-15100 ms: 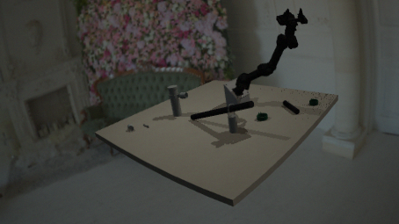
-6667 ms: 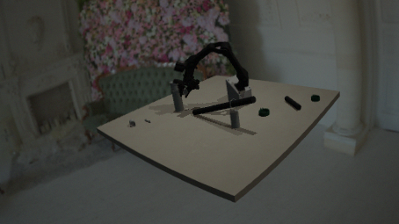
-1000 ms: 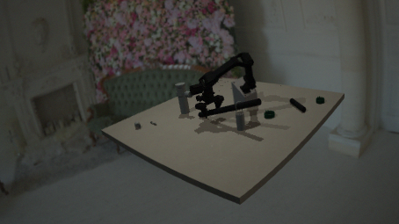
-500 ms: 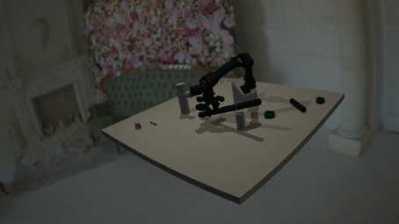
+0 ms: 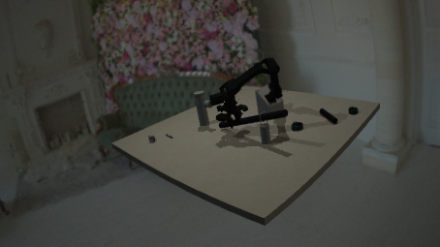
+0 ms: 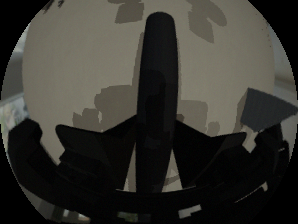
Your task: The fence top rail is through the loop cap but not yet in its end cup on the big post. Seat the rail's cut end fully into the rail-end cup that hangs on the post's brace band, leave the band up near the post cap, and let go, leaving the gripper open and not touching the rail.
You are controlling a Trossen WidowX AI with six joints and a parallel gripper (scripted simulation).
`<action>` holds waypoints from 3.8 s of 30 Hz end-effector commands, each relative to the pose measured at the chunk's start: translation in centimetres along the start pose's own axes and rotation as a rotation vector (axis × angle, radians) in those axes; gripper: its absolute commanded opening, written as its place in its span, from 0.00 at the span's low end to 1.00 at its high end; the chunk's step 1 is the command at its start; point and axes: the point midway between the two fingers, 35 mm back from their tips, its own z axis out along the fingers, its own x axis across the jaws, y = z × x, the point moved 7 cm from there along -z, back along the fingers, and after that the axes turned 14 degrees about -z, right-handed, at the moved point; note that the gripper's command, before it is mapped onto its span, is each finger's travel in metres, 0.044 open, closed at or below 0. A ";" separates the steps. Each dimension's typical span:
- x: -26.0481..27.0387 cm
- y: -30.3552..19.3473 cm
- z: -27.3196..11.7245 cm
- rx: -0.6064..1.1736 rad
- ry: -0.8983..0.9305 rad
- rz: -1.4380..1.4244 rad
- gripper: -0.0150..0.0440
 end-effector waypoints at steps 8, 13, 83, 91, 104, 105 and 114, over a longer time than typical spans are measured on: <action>-0.4 1.7 -6.8 -0.269 -0.047 0.000 0.25; -0.6 1.8 -7.8 -0.309 -0.061 0.004 0.25; -0.8 3.9 -8.0 -0.276 -0.078 0.002 0.25; -0.9 4.2 -7.8 -0.273 -0.081 0.001 0.25; -0.9 4.2 -7.8 -0.273 -0.081 0.001 0.25; -0.9 4.2 -7.8 -0.273 -0.081 0.001 0.25; -0.9 4.2 -7.8 -0.273 -0.081 0.001 0.25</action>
